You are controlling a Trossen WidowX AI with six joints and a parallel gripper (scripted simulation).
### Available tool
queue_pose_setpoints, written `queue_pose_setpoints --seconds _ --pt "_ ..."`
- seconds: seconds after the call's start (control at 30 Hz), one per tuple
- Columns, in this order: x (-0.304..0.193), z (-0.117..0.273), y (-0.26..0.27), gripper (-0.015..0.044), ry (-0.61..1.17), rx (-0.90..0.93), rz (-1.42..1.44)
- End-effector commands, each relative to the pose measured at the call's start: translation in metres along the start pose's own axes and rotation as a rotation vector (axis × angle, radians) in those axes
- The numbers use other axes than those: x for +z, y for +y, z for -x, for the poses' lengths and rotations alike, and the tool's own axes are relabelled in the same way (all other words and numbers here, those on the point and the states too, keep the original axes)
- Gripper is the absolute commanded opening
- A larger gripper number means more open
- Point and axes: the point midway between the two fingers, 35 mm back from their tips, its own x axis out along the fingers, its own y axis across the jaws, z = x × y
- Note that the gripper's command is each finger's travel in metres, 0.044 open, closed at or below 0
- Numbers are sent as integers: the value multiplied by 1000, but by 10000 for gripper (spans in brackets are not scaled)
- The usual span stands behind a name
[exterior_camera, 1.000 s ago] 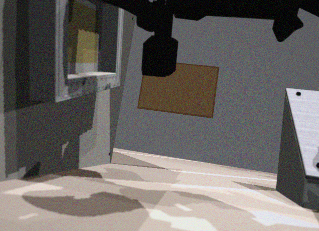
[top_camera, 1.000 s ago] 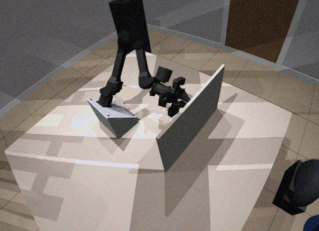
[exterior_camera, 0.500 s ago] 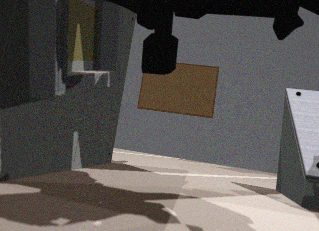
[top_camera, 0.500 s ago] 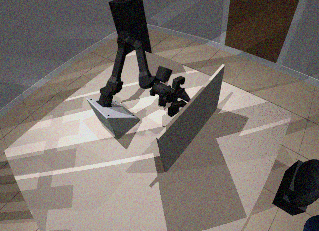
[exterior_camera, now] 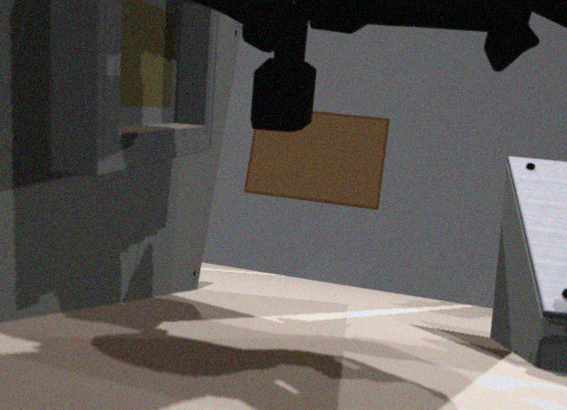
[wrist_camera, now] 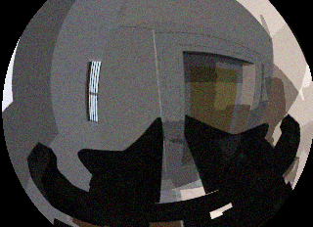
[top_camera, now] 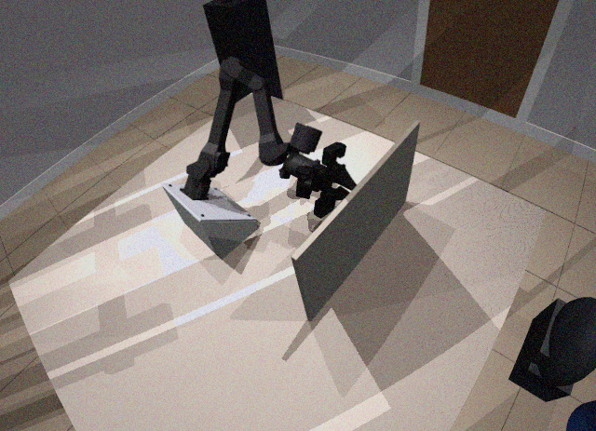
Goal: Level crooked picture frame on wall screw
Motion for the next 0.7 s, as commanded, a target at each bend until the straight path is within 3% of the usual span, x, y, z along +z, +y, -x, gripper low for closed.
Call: queue_pose_setpoints --seconds 0.0,0.67 --pt "1 0 1 0 -2 6 -6" --pt "6 0 1 0 -2 6 -5"
